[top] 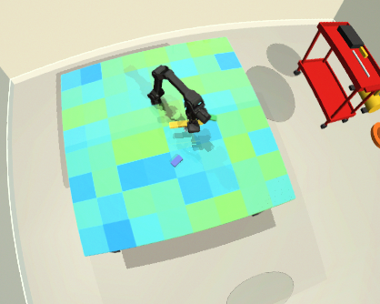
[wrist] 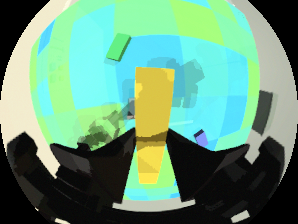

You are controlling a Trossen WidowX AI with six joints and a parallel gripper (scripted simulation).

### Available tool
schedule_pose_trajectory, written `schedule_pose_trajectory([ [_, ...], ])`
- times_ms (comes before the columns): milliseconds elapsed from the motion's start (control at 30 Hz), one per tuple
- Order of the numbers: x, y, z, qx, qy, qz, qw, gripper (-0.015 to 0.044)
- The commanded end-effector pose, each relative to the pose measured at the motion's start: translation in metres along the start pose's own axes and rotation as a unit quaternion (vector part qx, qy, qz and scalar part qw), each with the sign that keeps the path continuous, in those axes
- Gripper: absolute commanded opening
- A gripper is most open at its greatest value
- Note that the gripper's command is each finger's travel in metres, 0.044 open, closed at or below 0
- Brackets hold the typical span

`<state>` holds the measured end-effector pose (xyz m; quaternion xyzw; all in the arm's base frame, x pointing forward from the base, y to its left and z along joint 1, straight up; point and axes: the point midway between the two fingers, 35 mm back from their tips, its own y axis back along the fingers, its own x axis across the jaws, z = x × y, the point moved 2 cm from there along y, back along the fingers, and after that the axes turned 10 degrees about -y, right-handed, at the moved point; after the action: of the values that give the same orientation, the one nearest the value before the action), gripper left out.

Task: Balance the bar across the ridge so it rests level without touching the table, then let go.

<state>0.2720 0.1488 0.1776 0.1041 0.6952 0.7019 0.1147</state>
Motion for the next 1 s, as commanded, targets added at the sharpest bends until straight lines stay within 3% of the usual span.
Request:
schedule_pose_trajectory([
  [0,0.013,0.002,0.007,-0.004,0.022,-0.002,1.0,0.0],
  [967,0.031,-0.031,0.016,-0.004,0.048,-0.001,0.999,0.0],
])
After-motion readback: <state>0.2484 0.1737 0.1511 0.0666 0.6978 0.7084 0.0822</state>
